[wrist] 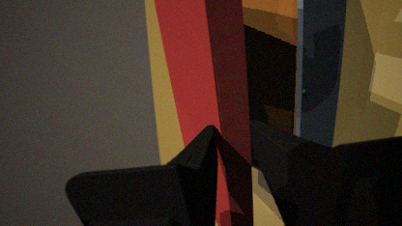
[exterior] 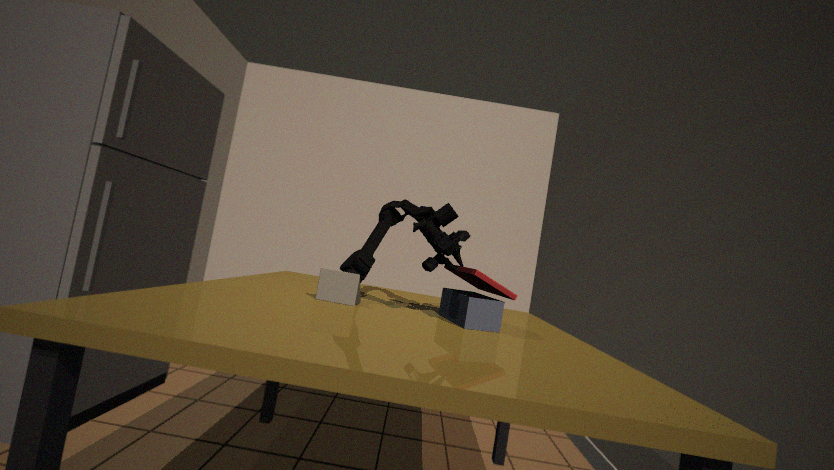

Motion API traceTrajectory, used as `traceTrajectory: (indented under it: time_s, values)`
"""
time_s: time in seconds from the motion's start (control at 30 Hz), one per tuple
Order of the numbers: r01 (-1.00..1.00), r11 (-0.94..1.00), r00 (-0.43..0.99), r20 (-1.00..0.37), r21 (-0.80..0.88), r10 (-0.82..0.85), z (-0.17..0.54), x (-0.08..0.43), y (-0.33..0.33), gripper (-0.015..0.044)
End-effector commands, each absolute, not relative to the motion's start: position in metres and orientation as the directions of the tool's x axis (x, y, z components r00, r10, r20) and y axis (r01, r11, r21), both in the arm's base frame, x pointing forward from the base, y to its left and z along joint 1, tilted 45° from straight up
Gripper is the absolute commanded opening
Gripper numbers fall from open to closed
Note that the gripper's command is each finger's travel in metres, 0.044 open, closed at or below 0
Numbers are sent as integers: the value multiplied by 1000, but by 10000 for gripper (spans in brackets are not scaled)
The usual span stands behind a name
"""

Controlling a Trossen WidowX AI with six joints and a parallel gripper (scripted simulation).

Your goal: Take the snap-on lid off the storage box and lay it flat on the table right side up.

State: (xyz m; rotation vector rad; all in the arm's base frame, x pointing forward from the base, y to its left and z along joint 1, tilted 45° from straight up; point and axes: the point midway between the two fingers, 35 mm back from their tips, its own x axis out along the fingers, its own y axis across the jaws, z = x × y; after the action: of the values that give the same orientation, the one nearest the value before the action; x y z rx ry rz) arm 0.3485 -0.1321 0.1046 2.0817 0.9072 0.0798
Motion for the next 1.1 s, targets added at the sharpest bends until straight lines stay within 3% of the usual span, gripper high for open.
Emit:
traceTrajectory:
  time_s: [0.0,1.07]
  values:
    - [565,-382,739,-244,731,628,111,348,-138,0]
    - [566,-381,739,-245,731,628,140,346,-167,0]
